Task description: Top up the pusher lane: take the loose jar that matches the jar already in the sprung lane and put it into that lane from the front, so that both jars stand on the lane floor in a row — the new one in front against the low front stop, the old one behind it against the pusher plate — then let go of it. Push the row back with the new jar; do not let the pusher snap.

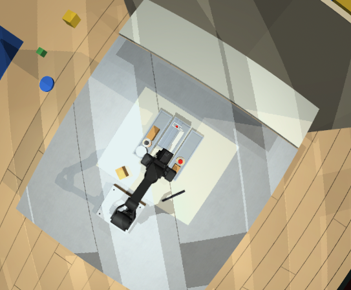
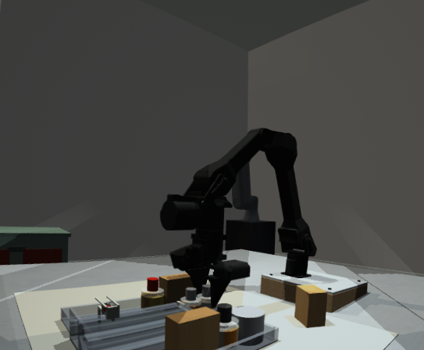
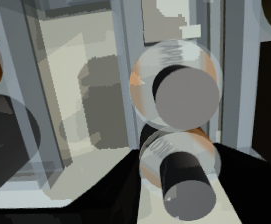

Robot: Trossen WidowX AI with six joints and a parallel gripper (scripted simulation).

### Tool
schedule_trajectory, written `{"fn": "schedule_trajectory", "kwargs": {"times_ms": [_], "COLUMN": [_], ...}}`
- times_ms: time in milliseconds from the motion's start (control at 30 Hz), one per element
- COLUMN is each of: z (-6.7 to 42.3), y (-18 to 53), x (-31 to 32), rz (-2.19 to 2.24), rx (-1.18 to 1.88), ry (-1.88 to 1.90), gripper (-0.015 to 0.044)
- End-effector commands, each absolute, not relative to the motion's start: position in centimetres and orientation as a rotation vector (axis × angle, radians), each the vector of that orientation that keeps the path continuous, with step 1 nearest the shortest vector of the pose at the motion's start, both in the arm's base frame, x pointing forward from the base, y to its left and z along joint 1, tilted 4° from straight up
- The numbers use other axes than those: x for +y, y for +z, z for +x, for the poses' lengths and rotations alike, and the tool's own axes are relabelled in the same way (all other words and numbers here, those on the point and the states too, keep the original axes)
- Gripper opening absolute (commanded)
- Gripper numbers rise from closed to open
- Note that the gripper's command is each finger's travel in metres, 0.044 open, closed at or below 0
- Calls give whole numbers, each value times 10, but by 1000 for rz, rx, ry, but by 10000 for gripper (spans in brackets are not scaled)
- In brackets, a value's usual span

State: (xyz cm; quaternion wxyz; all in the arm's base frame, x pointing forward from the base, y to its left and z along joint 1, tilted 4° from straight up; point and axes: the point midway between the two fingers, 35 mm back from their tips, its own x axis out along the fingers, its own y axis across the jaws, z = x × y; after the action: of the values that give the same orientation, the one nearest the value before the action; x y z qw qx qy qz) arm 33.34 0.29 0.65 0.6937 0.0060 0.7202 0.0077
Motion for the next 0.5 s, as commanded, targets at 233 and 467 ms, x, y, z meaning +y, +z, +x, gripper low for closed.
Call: {"fn": "schedule_trajectory", "kwargs": {"times_ms": [233,467], "z": [333,334], "y": [7,19], "x": [3,2], "rz": [17,17], "rx": [1609,1609], "ry": [16,16], "gripper": [289,298]}}
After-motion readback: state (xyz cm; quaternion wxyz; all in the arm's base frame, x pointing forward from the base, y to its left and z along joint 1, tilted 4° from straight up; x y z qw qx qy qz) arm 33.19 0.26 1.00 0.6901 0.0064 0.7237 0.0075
